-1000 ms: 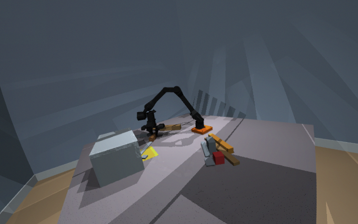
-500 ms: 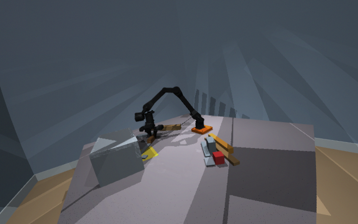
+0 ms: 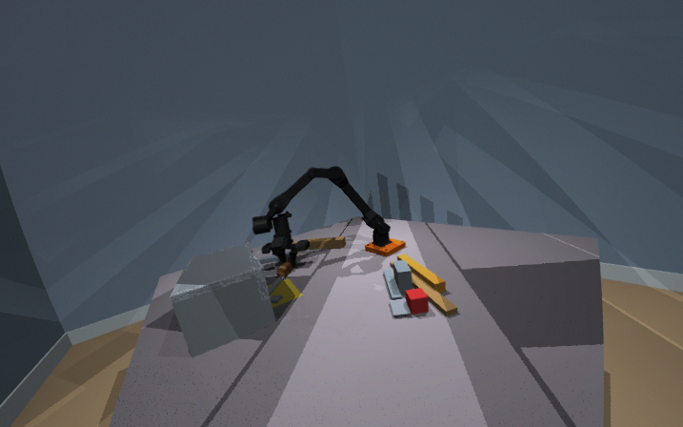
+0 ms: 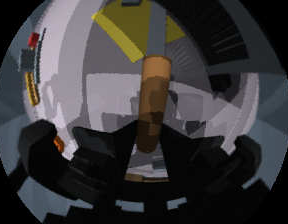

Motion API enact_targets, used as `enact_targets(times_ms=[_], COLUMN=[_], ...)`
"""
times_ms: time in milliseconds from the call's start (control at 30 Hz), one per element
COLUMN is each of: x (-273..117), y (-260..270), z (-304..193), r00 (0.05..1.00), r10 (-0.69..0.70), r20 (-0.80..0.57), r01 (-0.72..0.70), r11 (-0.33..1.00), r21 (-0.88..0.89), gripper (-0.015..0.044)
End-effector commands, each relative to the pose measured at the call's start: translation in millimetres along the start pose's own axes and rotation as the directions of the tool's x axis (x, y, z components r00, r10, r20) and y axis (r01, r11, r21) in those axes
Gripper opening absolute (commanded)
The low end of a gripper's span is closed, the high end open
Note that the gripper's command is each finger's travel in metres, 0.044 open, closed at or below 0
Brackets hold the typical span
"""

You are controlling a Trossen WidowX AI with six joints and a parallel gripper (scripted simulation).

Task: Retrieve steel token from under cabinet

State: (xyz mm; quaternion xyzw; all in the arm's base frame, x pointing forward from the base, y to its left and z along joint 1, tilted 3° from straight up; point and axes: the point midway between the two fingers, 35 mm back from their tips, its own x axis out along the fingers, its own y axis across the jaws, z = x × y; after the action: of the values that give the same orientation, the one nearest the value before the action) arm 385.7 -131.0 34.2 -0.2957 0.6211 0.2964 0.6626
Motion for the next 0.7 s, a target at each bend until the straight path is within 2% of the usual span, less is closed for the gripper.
enact_targets(times_ms=[0,667], x=[0,2], y=[0,16], z=[6,6], r00=[1.000,1.000], r10=[0.000,0.001], r20=[0.005,0.005], r01=[0.000,-0.001], r11=[1.000,1.000], r21=[0.000,0.000], gripper=[0.0000,0.0000])
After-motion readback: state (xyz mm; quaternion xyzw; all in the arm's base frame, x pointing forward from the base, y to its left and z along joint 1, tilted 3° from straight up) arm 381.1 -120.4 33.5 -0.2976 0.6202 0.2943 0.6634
